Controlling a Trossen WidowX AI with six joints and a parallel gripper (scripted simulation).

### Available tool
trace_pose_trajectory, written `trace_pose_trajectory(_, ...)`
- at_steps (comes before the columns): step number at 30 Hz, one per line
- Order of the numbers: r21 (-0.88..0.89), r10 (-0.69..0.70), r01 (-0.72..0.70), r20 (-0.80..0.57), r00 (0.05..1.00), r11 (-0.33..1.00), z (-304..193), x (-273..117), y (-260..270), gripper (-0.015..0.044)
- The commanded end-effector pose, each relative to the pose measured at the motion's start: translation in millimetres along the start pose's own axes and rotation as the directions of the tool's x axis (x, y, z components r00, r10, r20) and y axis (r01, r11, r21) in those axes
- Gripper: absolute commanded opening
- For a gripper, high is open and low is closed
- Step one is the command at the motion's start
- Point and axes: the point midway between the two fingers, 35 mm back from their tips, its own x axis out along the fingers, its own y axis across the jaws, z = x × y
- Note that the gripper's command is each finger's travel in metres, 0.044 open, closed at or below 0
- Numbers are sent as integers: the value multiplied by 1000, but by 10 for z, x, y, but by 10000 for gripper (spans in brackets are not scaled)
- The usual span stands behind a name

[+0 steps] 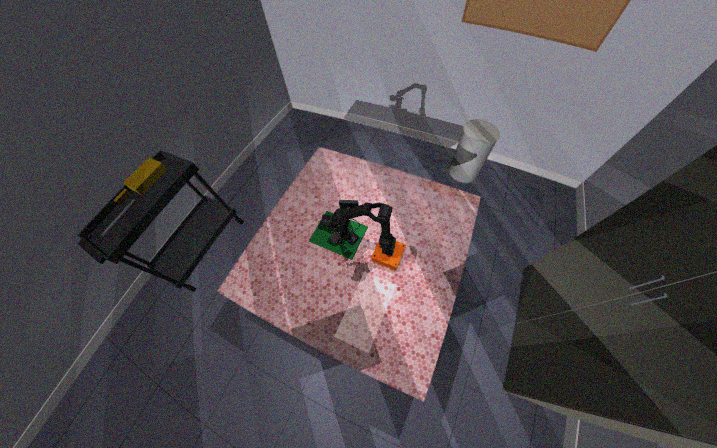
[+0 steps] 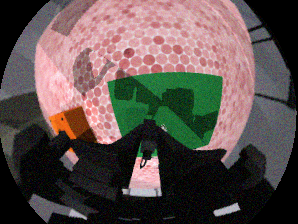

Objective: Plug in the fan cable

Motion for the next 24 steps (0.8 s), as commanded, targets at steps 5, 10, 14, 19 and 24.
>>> trace_pose_trajectory(5, 276, -5, 6, -5, 1000, 961, -136, -9, -126, 0)
trace_pose_trajectory(10, 436, -5, 7, -6, 1000, 900, -221, -8, -190, 0)
trace_pose_trajectory(14, 555, -6, 8, -6, 1000, 832, -291, -8, -238, 0)
trace_pose_trajectory(19, 689, -6, 10, -7, 1000, 725, -382, -7, -296, 0)
trace_pose_trajectory(24, 770, -7, 11, -8, 1000, 638, -447, 4, -335, 0)
